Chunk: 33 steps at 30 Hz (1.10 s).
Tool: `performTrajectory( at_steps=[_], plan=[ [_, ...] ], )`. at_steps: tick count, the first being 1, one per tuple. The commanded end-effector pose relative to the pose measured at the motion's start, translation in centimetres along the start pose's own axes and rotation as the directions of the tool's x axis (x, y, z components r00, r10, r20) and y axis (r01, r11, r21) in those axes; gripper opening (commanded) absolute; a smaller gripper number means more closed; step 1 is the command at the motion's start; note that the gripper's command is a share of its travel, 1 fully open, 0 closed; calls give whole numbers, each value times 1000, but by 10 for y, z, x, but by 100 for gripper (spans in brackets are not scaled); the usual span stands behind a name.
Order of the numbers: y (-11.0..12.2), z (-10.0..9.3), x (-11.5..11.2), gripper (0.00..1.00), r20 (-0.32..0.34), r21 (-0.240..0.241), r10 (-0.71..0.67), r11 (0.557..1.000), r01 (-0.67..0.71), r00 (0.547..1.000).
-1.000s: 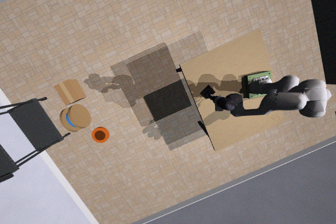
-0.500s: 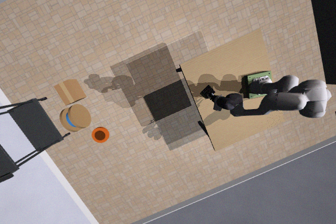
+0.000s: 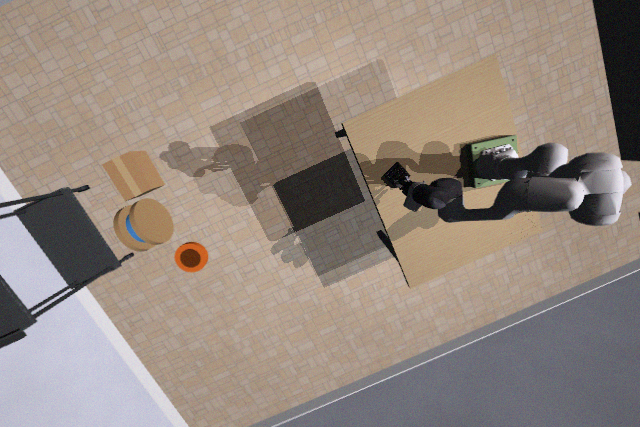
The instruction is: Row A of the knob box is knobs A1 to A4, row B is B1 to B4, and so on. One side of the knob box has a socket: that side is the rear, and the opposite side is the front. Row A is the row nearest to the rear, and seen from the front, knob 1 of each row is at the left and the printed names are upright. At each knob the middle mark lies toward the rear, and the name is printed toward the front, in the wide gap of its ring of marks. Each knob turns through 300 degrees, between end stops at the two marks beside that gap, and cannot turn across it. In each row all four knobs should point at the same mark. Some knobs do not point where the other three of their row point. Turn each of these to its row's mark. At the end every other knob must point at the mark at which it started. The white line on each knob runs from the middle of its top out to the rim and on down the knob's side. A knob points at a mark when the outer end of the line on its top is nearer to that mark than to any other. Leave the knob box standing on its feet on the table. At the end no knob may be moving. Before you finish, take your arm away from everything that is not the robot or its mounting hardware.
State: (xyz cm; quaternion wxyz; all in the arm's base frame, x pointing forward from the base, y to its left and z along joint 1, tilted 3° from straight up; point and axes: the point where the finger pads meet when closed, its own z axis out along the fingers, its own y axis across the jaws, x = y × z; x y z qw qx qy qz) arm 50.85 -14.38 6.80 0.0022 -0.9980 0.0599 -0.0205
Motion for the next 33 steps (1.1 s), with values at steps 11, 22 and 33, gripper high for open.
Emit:
performTrajectory(
  at_steps=[11, 22, 33],
  plan=[
    [0, -1, -1, 12, 3, -13, 286, 958, -286, 958],
    [0, -1, -1, 12, 3, -14, 448, 894, -447, 894],
    [0, -2, -1, 12, 1, -15, 583, 812, -583, 812]
  ],
)
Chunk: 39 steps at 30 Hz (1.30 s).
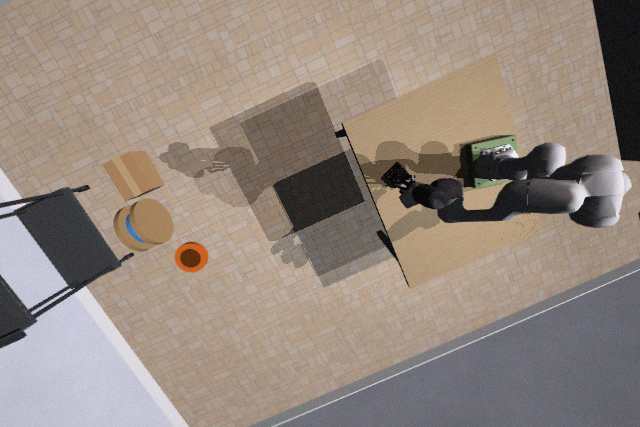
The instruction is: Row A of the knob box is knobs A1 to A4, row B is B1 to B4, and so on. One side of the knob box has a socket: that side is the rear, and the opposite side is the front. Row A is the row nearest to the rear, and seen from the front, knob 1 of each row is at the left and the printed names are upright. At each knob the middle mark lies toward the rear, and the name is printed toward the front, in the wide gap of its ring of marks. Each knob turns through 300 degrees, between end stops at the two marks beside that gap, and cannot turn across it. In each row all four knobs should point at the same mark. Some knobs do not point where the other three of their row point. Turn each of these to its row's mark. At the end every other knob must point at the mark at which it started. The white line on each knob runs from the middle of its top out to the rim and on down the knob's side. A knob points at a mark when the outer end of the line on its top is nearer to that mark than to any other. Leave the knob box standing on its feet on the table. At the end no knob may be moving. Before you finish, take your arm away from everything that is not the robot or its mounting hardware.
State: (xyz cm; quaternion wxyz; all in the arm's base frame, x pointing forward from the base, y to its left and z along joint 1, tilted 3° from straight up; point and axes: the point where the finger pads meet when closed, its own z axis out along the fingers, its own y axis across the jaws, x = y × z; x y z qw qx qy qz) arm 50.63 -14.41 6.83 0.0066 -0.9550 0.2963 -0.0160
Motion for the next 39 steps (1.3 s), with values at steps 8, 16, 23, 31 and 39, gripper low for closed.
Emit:
performTrajectory(
  at_steps=[8, 16, 23, 31, 39],
  plan=[
    [-1, -2, 0, 12, -5, -11, 257, 966, -257, 966],
    [-1, -3, 0, 12, -6, -11, 365, 931, -365, 931],
    [0, -3, 0, 12, -7, -10, 460, 888, -460, 888],
    [0, -4, 0, 12, -8, -9, 558, 830, -558, 830],
    [0, -5, 1, 12, -10, -8, 651, 759, -652, 759]
  ],
)
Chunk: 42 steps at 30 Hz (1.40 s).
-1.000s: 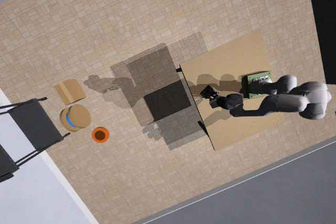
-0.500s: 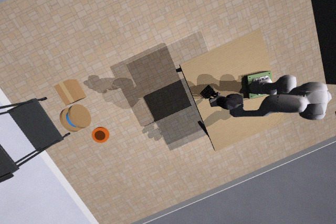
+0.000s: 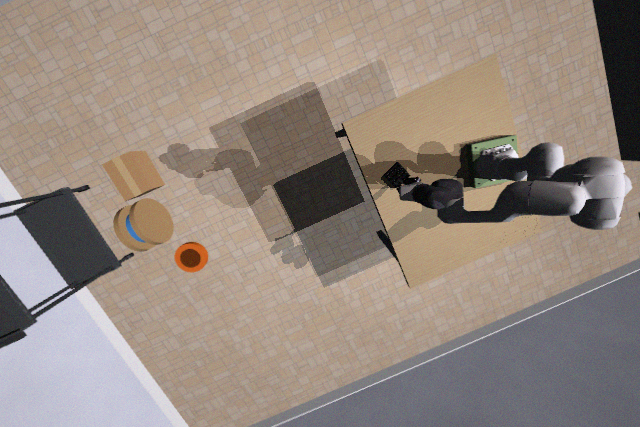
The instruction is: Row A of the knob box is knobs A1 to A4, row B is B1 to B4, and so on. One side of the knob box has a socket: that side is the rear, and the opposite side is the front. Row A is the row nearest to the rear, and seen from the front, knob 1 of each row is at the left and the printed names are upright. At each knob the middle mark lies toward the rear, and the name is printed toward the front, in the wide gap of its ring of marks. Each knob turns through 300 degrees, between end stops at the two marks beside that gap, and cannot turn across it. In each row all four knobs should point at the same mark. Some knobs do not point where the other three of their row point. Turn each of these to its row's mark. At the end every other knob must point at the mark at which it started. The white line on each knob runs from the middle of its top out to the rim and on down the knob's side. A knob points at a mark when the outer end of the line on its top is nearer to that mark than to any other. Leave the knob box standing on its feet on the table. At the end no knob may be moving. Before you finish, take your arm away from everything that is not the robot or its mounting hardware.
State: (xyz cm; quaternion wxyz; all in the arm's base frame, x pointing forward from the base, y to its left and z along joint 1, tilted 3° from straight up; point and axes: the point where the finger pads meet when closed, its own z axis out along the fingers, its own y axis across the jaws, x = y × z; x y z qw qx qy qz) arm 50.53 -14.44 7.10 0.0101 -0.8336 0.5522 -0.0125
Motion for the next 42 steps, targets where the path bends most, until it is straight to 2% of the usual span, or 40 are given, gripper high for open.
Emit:
performTrajectory(
  at_steps=[1, 8, 23, 25, 26, 40, 42],
  plan=[
    [-2, -2, 0, 12, -10, -5, 155, 988, -155, 988],
    [-2, -3, 0, 12, -11, -4, 228, 974, -228, 974],
    [-2, -5, 1, 12, -12, 1, 458, 889, -458, 889],
    [-2, -5, 1, 12, -12, 1, 458, 889, -458, 889],
    [-2, -6, 1, 12, -12, 1, 493, 870, -493, 870],
    [-3, -8, 1, 12, -11, 6, 661, 751, -661, 751],
    [-3, -8, 1, 12, -11, 6, 661, 751, -661, 751]
  ],
)
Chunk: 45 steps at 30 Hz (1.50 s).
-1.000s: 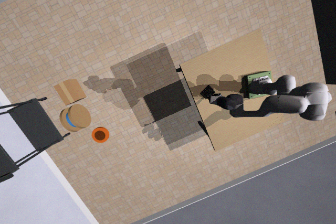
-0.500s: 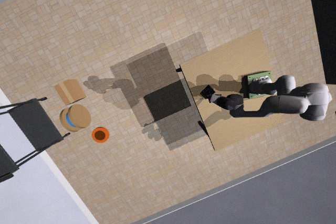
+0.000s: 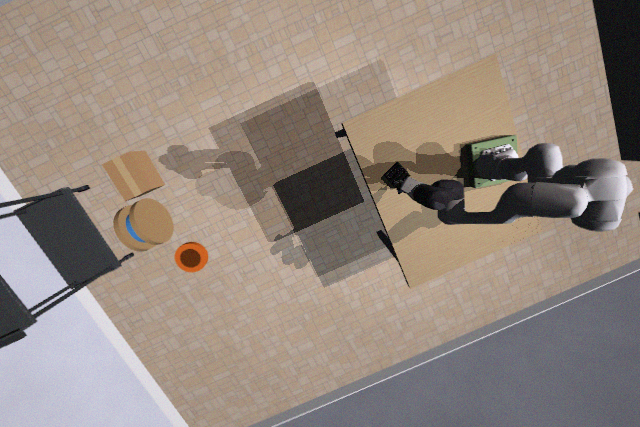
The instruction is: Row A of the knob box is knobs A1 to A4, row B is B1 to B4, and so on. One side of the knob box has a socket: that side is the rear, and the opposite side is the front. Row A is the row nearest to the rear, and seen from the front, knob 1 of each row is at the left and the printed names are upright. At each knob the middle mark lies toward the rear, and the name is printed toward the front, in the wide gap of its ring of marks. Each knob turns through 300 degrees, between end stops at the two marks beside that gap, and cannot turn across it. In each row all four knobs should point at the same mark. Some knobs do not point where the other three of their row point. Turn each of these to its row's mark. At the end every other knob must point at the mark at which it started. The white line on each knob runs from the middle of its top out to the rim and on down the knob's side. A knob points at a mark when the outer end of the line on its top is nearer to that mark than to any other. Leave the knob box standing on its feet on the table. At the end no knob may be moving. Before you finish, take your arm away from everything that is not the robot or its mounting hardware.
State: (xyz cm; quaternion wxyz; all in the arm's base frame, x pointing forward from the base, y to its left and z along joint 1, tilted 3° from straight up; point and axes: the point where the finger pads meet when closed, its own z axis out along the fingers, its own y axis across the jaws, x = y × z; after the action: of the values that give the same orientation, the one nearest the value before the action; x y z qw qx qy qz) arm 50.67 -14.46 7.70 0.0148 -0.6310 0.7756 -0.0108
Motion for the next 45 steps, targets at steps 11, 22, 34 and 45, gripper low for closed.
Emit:
performTrajectory(
  at_steps=[11, 22, 34, 45],
  plan=[
    [-2, -5, -1, 12, -10, 6, 298, 955, -298, 955],
    [-3, -7, -1, 12, -7, 10, 443, 896, -443, 896],
    [-4, -9, -2, 12, -4, 14, 569, 822, -569, 822],
    [-5, -11, -2, 12, 1, 16, 673, 740, -673, 740]
  ],
)
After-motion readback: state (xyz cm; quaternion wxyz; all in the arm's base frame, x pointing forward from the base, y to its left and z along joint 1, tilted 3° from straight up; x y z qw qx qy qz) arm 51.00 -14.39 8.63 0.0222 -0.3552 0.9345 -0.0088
